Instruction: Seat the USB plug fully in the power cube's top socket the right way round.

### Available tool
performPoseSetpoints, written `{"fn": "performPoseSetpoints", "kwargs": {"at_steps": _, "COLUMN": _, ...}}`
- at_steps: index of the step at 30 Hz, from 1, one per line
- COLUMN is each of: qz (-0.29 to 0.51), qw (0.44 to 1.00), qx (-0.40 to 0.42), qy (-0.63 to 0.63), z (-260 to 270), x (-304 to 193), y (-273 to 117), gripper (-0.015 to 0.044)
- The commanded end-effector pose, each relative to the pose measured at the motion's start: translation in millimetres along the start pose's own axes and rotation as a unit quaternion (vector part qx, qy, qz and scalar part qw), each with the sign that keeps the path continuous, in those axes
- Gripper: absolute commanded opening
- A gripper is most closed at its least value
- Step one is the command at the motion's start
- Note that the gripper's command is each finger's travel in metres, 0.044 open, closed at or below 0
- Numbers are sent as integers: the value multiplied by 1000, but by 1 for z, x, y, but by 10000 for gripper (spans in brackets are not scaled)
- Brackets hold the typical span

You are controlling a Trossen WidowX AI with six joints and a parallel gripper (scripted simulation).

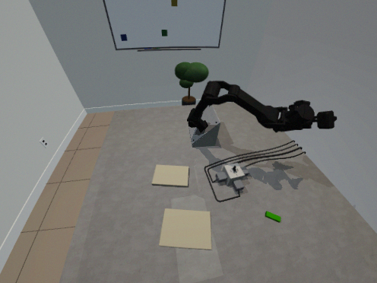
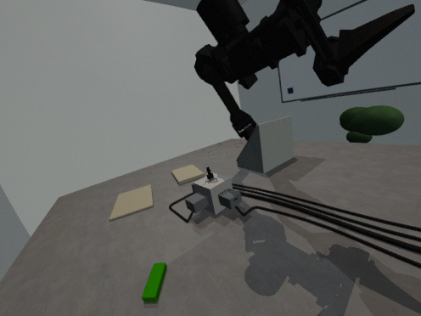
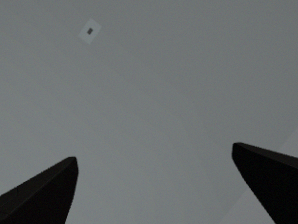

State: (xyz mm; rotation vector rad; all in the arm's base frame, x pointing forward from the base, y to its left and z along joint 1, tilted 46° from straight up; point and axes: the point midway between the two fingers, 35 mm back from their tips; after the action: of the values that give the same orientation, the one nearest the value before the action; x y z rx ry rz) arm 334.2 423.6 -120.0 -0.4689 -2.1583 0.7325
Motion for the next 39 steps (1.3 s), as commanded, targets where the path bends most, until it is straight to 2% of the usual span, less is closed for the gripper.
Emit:
{"fn": "performPoseSetpoints", "kwargs": {"at_steps": 1, "qz": 203, "qw": 970, "qx": 62, "qy": 122, "z": 12, "x": -64, "y": -51, "gripper": 440}}
{"fn": "performPoseSetpoints", "kwargs": {"at_steps": 12, "qz": 441, "qw": 856, "qx": 171, "qy": 207, "z": 59, "x": -118, "y": -155, "gripper": 440}}
{"fn": "performPoseSetpoints", "kwargs": {"at_steps": 19, "qz": 574, "qw": 750, "qx": 250, "qy": 215, "z": 81, "x": -128, "y": -243, "gripper": 440}}
{"fn": "performPoseSetpoints", "kwargs": {"at_steps": 25, "qz": 660, "qw": 655, "qx": 315, "qy": 191, "z": 79, "x": -128, "y": -324, "gripper": 440}}
{"fn": "performPoseSetpoints", "kwargs": {"at_steps": 27, "qz": 669, "qw": 643, "qx": 323, "qy": 186, "z": 78, "x": -127, "y": -334, "gripper": 440}}
{"fn": "performPoseSetpoints", "kwargs": {"at_steps": 39, "qz": 669, "qw": 643, "qx": 323, "qy": 186, "z": 82, "x": -129, "y": -331, "gripper": 440}}
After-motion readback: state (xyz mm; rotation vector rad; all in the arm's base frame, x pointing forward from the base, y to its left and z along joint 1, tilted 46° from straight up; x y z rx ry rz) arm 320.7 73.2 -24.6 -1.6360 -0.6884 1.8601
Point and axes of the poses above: the point midway between the two fingers, 35 mm back from their tips, its own y axis out along the fingers, its own z axis across the jaws, x = y × z, and after that the axes turned 2 degrees about -y, right-handed
